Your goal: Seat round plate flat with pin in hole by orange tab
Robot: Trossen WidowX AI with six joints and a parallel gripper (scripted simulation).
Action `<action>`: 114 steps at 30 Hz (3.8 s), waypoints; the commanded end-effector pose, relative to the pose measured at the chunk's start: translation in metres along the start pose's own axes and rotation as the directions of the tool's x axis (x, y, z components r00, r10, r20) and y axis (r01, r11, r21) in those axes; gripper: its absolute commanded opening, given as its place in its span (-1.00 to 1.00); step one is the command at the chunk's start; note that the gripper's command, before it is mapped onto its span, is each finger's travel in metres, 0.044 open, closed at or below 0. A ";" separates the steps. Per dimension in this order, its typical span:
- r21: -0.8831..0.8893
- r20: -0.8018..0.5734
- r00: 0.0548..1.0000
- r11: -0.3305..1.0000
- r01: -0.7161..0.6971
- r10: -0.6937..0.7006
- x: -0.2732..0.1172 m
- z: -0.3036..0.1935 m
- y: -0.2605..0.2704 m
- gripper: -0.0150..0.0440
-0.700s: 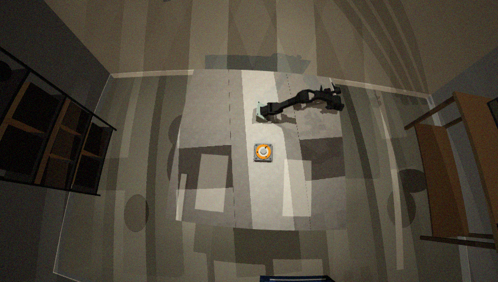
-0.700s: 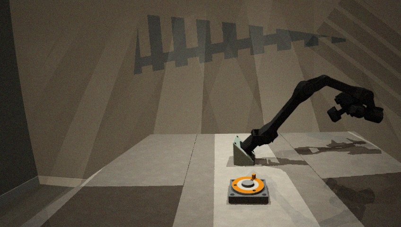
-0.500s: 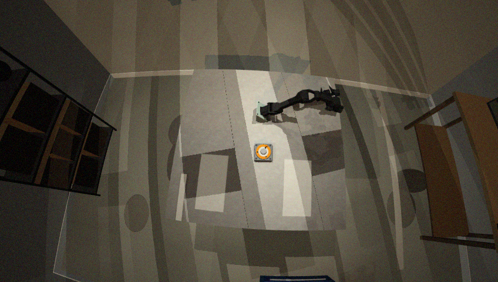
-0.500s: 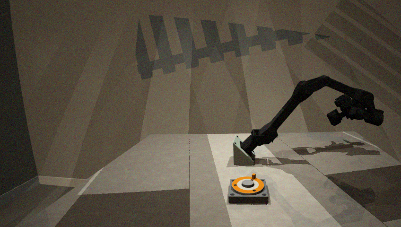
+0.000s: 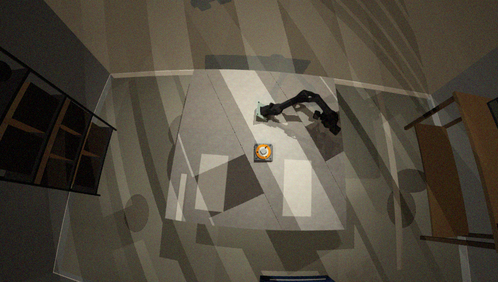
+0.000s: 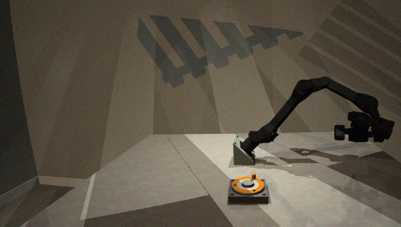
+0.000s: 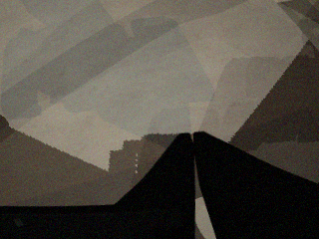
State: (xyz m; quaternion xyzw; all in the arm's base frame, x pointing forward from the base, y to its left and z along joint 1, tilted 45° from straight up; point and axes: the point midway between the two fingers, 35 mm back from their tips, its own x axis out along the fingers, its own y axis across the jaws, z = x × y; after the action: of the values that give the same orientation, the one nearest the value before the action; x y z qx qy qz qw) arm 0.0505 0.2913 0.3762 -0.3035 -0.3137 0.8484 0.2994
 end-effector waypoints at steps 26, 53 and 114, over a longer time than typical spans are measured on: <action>0.577 -0.754 0.657 -0.496 0.649 -0.018 -0.268 -0.213 0.213 -0.49; 0.131 -0.778 0.628 -0.969 0.211 0.031 -0.264 -0.233 0.345 -0.49; 0.127 -0.784 0.620 -0.969 0.213 0.034 -0.281 -0.203 0.378 -0.49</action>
State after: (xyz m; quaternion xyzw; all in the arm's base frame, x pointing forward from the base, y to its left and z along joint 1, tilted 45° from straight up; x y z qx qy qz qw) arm 0.2514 -0.0699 0.0727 0.3110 0.6157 0.2202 0.6897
